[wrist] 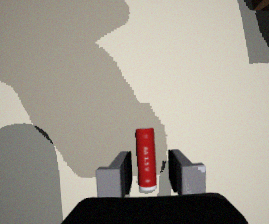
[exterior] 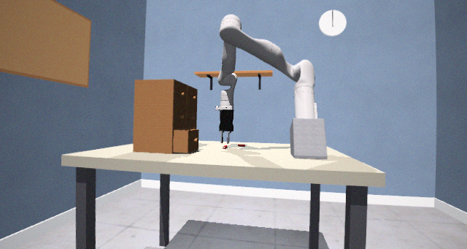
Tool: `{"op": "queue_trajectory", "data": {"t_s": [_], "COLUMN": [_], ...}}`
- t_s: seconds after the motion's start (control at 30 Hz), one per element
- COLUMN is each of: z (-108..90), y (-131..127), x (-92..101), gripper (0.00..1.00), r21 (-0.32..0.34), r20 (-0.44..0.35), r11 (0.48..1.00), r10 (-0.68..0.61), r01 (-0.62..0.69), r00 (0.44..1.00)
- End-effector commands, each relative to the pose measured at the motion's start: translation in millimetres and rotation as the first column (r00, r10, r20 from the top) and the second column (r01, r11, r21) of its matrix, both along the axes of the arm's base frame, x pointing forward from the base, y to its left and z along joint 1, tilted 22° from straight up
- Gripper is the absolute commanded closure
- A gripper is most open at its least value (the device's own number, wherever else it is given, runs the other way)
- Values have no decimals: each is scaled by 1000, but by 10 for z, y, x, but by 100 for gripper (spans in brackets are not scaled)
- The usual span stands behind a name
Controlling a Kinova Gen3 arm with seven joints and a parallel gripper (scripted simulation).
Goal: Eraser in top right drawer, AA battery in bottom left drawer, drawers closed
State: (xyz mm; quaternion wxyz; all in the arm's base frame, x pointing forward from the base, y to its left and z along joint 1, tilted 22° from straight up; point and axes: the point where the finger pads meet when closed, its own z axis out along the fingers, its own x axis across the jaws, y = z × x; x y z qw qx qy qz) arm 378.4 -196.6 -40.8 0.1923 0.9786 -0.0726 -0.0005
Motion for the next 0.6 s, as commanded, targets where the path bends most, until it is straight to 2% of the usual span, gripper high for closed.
{"op": "queue_trajectory", "data": {"t_s": [0.0, 0.57], "z": [-11, -15], "y": [2, 14], "x": [-5, -28], "gripper": [39, 39], "r21": [-2, -2], "r20": [-2, -2], "r11": [1000, 1000], "r10": [9, 9], "r01": [-9, -9], "r00": [1000, 1000]}}
